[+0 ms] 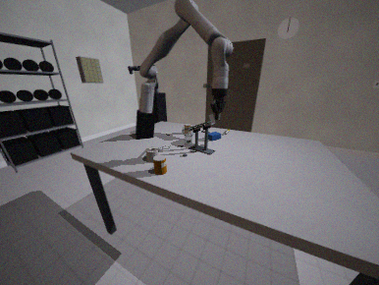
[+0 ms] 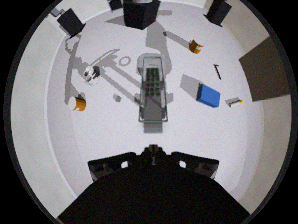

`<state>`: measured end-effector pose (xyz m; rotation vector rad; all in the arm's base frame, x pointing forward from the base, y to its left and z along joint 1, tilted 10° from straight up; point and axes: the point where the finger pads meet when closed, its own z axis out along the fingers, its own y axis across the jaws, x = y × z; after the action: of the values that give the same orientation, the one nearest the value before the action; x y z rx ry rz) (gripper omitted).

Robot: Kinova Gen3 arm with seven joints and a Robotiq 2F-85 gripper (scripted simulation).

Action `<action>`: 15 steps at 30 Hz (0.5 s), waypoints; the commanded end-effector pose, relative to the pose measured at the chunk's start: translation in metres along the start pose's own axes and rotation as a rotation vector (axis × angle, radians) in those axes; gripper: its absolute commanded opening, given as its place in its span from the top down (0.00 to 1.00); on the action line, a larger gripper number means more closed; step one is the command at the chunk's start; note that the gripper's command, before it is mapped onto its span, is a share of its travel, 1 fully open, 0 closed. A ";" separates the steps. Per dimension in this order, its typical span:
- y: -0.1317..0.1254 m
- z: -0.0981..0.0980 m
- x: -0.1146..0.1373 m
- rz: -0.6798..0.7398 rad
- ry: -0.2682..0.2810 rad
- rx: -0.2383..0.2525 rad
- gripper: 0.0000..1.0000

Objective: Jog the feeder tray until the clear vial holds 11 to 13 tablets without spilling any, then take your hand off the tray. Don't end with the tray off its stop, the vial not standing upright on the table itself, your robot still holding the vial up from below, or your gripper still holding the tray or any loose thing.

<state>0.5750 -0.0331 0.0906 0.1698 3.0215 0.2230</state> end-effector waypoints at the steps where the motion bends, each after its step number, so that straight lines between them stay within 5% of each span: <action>1: 0.000 0.000 -0.001 0.000 -0.001 0.000 1.00; 15: 0.000 -0.002 -0.001 0.000 -0.001 0.000 1.00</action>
<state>0.5746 -0.0331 0.0900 0.1698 3.0242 0.2235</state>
